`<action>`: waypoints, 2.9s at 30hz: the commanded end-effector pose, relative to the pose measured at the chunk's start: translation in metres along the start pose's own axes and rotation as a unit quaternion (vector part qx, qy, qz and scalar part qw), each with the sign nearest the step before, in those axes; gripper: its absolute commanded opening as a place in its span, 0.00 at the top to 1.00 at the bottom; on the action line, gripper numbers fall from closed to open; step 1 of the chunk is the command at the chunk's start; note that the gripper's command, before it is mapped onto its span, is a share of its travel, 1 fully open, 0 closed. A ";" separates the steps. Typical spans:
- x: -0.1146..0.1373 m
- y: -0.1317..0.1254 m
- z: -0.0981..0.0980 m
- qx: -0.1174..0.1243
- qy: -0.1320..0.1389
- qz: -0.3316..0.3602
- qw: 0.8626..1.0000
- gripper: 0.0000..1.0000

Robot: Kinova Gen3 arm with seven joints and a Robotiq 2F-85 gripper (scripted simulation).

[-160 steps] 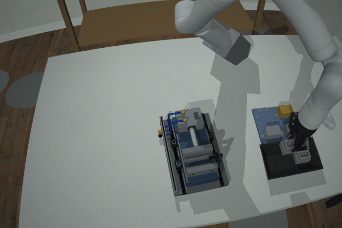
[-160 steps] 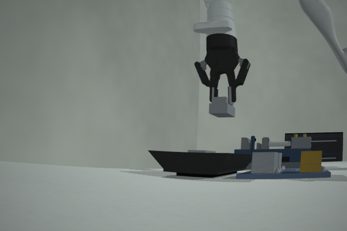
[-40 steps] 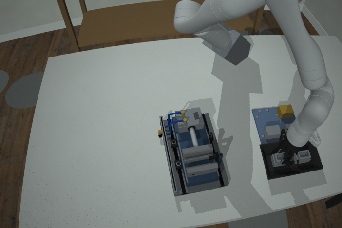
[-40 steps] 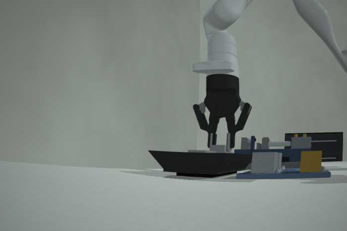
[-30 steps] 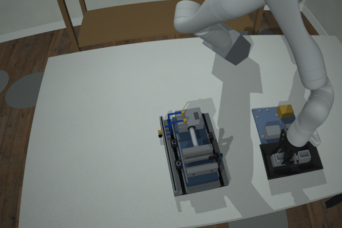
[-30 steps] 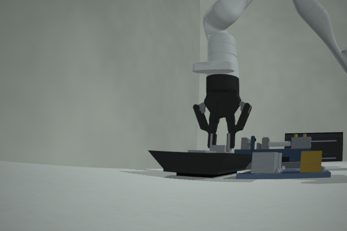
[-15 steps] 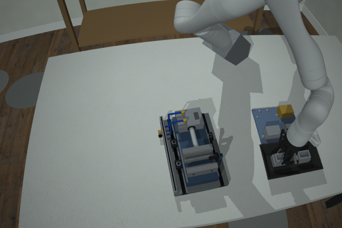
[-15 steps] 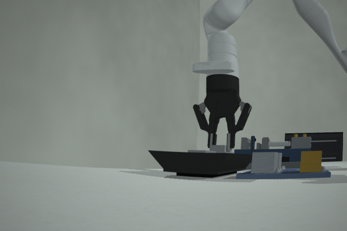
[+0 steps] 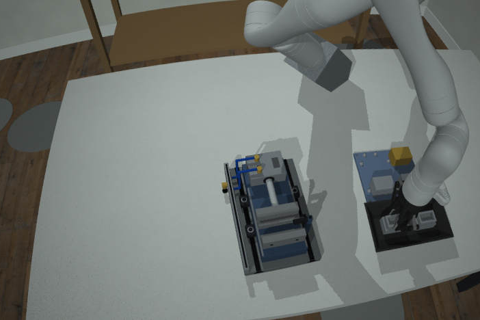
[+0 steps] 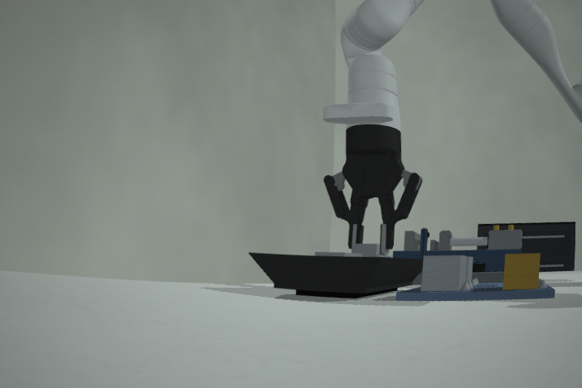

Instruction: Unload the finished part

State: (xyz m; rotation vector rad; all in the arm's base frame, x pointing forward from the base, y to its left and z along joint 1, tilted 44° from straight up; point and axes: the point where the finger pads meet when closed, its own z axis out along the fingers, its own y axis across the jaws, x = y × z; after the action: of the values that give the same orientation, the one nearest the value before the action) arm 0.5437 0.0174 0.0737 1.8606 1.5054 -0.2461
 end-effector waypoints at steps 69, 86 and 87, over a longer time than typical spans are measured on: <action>0.001 0.001 0.012 -0.001 0.001 0.000 1.000 1.00; 0.001 0.001 0.012 -0.001 0.001 0.000 1.000 0.33; 0.001 0.001 0.012 -0.001 0.001 0.000 1.000 0.33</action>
State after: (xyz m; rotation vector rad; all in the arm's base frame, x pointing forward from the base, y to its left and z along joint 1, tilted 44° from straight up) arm 0.5477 0.0098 0.0646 1.8604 1.5059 -0.2449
